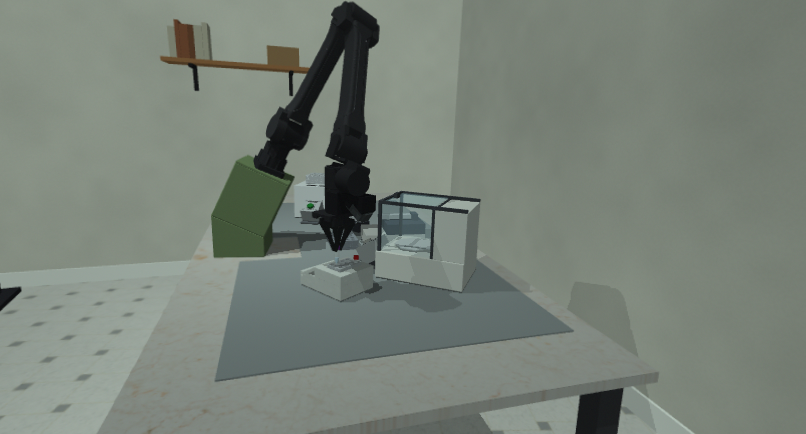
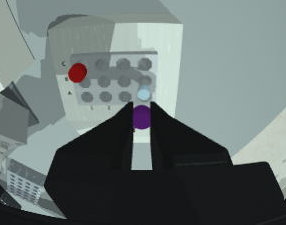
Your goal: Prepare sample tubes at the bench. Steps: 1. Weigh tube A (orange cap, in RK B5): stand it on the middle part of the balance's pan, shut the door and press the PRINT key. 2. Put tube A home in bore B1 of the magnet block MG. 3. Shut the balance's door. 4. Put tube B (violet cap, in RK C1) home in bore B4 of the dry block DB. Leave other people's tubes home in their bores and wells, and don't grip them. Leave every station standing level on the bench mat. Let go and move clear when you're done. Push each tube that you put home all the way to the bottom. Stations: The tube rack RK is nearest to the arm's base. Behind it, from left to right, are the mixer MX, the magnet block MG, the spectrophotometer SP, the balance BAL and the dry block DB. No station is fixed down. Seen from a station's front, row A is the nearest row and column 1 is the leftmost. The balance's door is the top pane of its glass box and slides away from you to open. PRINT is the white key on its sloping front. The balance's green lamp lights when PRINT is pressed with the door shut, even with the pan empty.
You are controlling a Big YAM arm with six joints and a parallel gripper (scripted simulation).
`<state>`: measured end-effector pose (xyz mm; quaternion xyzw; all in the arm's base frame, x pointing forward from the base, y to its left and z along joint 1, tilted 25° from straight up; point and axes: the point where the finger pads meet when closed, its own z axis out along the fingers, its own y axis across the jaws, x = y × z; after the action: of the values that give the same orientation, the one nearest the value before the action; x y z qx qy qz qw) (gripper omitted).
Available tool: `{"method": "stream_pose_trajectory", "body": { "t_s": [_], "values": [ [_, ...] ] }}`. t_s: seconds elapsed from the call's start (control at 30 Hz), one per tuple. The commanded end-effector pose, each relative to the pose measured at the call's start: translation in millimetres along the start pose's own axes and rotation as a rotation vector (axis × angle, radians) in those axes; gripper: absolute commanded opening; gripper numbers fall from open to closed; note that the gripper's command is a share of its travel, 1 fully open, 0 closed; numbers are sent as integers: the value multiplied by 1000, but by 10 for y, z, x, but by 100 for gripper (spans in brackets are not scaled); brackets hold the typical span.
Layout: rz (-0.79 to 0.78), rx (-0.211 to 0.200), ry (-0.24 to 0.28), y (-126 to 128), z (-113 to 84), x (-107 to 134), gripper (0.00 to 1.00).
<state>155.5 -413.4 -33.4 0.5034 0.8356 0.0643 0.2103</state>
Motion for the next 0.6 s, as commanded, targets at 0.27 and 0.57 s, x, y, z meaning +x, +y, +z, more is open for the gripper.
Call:
{"method": "stream_pose_trajectory", "body": {
  "t_s": [0.27, 0.57],
  "values": [
    [-9, 7, -20, -2, -51, -107, 9],
    [-9, 7, -20, -3, -51, -109, 9]
  ]
}}
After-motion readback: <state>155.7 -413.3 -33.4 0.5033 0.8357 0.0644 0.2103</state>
